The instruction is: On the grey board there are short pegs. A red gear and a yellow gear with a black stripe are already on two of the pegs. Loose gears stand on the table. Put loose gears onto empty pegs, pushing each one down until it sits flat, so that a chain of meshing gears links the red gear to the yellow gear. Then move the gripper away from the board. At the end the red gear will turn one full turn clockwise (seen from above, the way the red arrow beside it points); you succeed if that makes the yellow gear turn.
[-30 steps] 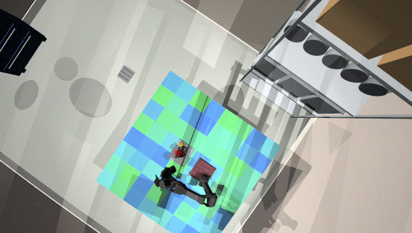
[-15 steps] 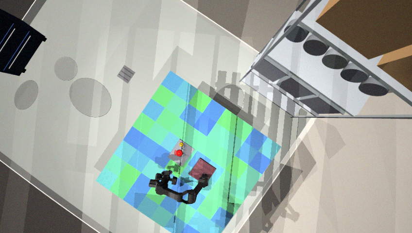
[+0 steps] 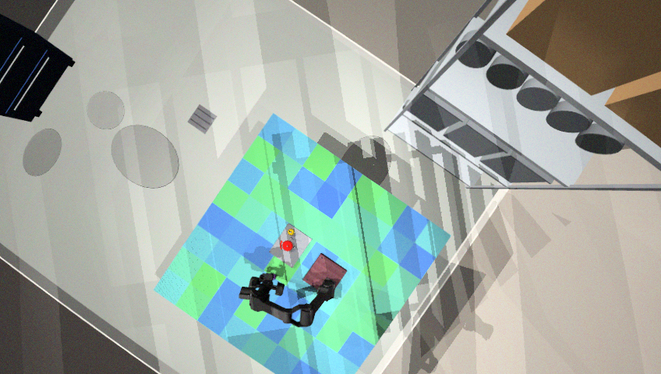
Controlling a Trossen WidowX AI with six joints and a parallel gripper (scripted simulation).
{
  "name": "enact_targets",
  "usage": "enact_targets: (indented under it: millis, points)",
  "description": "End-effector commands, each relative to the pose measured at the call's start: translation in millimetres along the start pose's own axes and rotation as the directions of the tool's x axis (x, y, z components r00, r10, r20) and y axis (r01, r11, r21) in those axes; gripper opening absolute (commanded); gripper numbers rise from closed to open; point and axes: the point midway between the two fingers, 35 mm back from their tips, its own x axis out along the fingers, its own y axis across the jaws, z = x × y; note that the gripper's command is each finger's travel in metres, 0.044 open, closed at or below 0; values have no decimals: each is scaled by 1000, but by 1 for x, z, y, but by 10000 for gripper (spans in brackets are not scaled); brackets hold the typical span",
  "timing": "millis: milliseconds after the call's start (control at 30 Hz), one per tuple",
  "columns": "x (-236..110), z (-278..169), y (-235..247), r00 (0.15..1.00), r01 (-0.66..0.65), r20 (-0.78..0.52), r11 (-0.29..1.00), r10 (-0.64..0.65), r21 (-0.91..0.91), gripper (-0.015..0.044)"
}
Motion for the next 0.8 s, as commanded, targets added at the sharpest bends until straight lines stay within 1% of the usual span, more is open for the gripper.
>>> enact_targets:
  millis: [0,400,733,767]
  points:
    - [8,1,0,1000,7,4,1000,-7,5,440]
    - [27,1,0,1000,7,4,1000,-7,5,440]
    - [28,1,-1,1000,7,4,1000,-7,5,440]
    - [28,1,-1,1000,7,4,1000,-7,5,414]
